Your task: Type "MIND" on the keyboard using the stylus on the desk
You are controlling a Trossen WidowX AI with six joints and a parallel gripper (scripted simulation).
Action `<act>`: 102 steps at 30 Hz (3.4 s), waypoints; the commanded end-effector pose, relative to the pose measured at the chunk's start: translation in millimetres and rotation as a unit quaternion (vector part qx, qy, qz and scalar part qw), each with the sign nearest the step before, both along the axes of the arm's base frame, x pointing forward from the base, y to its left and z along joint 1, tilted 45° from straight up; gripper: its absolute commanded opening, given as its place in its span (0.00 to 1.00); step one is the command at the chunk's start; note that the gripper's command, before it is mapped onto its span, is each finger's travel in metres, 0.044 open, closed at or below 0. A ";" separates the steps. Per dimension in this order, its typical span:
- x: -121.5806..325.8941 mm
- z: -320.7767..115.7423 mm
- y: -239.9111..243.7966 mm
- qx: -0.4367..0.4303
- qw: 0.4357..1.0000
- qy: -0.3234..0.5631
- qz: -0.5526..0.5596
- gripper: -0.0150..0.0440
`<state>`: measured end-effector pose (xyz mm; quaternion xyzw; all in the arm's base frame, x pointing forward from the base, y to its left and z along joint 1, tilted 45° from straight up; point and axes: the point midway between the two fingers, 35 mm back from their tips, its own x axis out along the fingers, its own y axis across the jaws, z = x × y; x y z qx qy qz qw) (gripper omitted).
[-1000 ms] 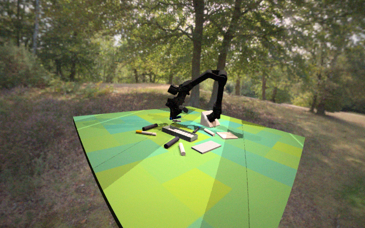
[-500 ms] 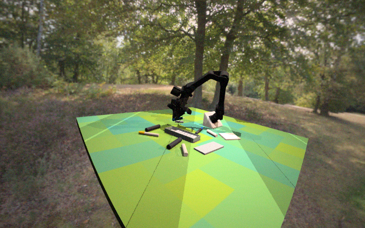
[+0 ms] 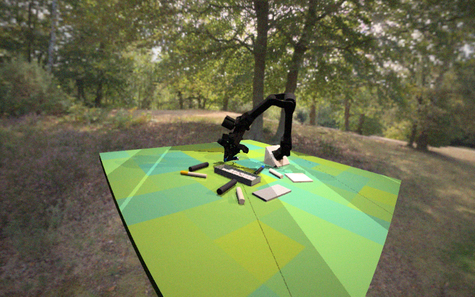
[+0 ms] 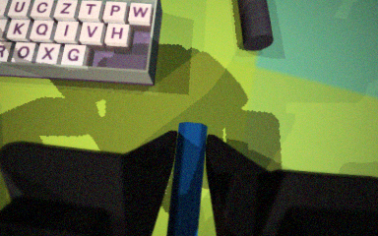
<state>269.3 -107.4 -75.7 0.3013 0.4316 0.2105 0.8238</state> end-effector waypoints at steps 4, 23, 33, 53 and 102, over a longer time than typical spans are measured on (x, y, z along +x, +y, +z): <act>-1.8 -9.0 10.4 0.007 1.000 0.003 -0.003 0.25; -1.1 -15.0 16.3 0.003 1.000 0.002 -0.001 0.43; -1.0 -7.6 7.6 0.003 1.000 0.002 -0.001 0.51; -4.9 27.6 -24.4 0.007 1.000 0.004 -0.003 0.51; -24.7 24.3 -22.7 0.049 -0.001 0.689 -0.723 0.51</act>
